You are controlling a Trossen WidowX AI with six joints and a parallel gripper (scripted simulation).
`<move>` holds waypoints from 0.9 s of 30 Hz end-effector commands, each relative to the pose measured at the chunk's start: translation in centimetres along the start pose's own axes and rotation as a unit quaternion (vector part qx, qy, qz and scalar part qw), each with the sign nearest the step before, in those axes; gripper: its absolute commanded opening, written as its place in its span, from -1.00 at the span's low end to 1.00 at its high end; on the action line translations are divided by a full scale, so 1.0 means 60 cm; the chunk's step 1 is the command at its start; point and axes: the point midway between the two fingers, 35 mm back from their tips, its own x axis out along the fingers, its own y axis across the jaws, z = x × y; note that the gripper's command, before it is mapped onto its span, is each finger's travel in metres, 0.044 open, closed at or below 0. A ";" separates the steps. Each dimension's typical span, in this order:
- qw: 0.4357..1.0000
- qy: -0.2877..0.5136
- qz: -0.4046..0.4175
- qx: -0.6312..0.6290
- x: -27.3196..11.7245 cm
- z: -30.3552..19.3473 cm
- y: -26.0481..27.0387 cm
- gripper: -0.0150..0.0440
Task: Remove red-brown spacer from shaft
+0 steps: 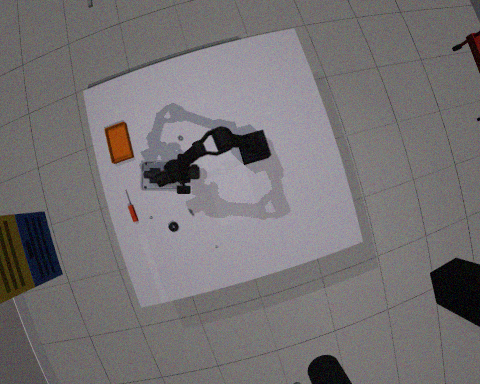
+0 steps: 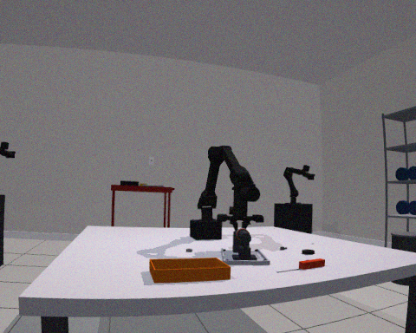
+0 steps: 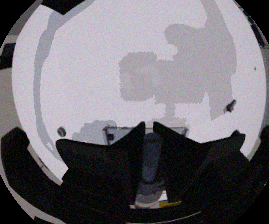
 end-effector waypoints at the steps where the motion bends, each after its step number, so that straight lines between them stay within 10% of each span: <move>1: 1.000 -0.001 -0.001 0.002 0.000 0.002 -0.001 -0.49; 27: 1.000 -0.001 -0.001 0.002 0.000 0.007 -0.001 -0.49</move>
